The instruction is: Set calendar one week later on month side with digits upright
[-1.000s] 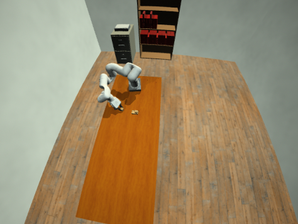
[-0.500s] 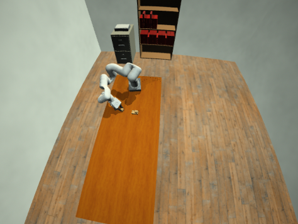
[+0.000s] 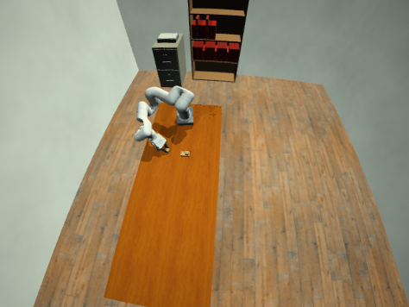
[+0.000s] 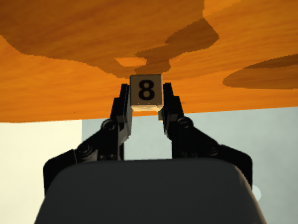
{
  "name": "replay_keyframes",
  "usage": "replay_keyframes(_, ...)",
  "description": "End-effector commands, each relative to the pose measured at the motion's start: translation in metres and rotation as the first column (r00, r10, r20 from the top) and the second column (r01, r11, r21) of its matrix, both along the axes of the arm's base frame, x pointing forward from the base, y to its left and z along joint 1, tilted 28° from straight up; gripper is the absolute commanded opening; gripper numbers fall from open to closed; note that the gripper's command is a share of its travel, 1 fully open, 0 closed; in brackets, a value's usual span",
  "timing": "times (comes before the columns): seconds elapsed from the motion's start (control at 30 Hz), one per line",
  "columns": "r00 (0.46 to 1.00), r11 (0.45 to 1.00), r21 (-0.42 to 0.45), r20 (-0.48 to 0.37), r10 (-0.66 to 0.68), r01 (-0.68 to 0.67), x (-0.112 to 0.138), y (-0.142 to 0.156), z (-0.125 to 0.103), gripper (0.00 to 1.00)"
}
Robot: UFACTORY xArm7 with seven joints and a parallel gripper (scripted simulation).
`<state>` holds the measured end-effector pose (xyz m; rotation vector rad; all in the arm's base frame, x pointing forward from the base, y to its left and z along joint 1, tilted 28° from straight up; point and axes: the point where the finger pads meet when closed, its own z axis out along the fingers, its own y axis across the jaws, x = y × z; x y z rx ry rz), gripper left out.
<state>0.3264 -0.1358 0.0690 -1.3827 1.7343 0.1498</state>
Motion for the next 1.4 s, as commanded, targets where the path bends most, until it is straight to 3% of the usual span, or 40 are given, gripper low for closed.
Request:
replay_keyframes(0.0,1.000,1.000,-0.002,0.001,-0.001,0.001,0.0000,-0.0007,0.0009,0.27)
replay_keyframes(1.37,1.000,1.000,-0.002,0.001,-0.001,0.001,0.0020,-0.0005,-0.0029,0.27)
